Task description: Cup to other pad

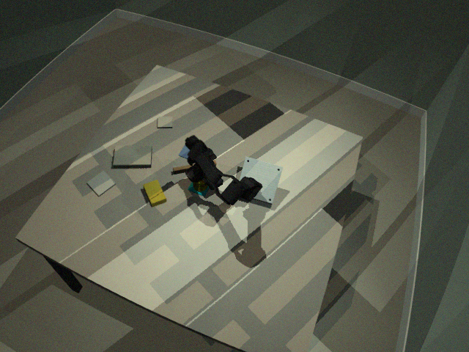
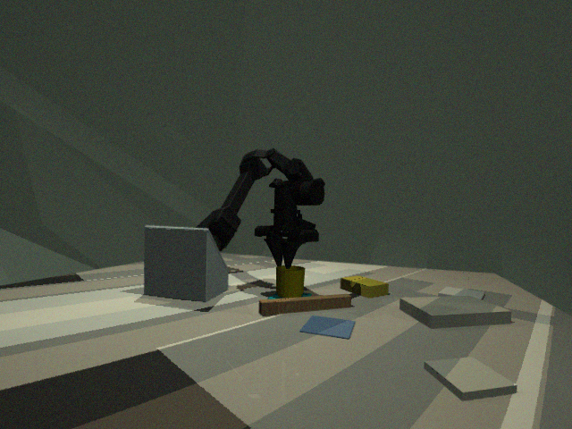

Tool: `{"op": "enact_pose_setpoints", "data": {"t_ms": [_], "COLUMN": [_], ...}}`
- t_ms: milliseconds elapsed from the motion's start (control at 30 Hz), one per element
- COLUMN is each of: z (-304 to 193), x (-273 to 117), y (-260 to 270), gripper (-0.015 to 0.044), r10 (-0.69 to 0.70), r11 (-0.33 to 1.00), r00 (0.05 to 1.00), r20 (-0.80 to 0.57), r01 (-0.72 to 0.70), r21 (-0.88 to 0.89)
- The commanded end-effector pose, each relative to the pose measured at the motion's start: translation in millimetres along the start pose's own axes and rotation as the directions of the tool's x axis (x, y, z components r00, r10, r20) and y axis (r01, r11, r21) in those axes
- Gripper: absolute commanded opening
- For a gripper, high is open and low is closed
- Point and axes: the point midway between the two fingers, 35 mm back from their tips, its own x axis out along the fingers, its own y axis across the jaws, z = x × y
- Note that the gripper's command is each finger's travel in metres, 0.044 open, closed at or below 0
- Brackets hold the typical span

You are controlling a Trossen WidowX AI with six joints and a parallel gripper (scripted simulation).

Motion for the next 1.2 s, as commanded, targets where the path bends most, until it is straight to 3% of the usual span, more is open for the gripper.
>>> {"op": "enact_pose_setpoints", "data": {"t_ms": [0,467,833,1167], "z": [0.0,-0.1,0.0,0.5], "x": [-5.8,-23.3,-22.5,-55.1], "y": [-0.7,0.1,-0.2,-2.3], "gripper": [0.0147,0.0147,0.0435,0.0440], "r10": [-0.003,-0.002,0.000,-0.003], "r11": [1.000,1.000,1.000,1.000], "r00": [1.000,1.000,1.000,1.000], "r20": [-0.002,0.000,0.002,-0.002], "r01": [0.003,0.002,0.000,0.003], "r21": [-0.003,-0.002,0.001,0.000]}}
